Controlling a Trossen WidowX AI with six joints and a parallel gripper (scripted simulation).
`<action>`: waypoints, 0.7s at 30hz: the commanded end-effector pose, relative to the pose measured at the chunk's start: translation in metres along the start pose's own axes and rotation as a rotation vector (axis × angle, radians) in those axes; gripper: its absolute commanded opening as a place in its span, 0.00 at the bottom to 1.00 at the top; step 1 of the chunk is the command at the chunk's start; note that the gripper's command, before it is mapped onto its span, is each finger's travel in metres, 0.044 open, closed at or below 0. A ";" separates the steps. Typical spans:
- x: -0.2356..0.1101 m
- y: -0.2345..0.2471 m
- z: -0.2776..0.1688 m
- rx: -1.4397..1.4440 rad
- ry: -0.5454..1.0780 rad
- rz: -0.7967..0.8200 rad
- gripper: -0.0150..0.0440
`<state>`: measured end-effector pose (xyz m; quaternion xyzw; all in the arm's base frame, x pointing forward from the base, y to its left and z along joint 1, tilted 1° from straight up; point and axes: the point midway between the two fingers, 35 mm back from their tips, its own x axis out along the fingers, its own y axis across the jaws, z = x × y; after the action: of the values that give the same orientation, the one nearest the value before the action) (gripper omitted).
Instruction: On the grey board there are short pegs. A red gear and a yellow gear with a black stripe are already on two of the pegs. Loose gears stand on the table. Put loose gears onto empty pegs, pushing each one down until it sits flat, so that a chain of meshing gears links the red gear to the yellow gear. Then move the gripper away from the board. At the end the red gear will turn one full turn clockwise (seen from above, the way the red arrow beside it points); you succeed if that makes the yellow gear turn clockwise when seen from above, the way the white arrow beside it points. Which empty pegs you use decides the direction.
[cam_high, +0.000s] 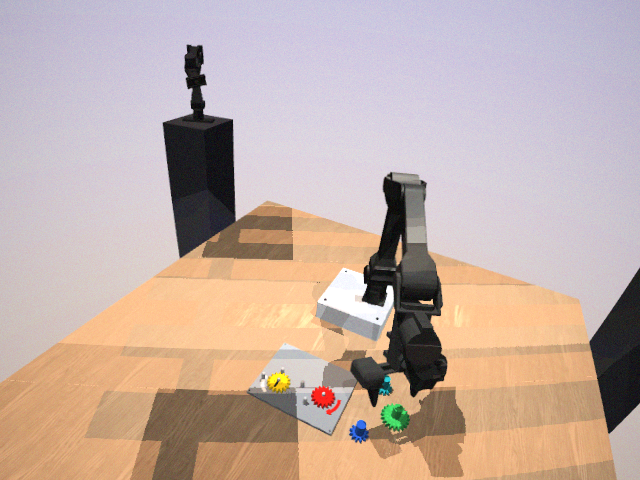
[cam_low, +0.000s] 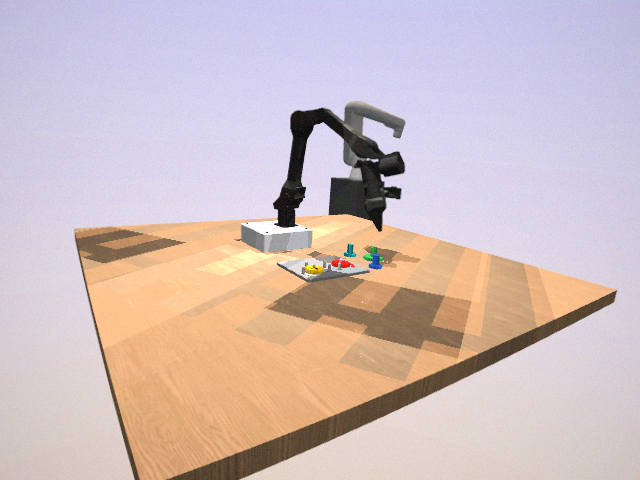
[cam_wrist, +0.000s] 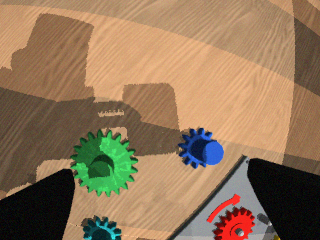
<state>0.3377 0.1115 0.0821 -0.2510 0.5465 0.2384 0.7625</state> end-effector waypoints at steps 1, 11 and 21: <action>0.027 0.035 -0.015 -0.151 0.252 0.119 1.00; 0.029 0.038 -0.014 -0.153 0.255 0.121 1.00; 0.046 0.039 -0.018 -0.153 0.255 0.121 1.00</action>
<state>0.3144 0.1347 0.0344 -0.3008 0.6314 0.2907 0.6530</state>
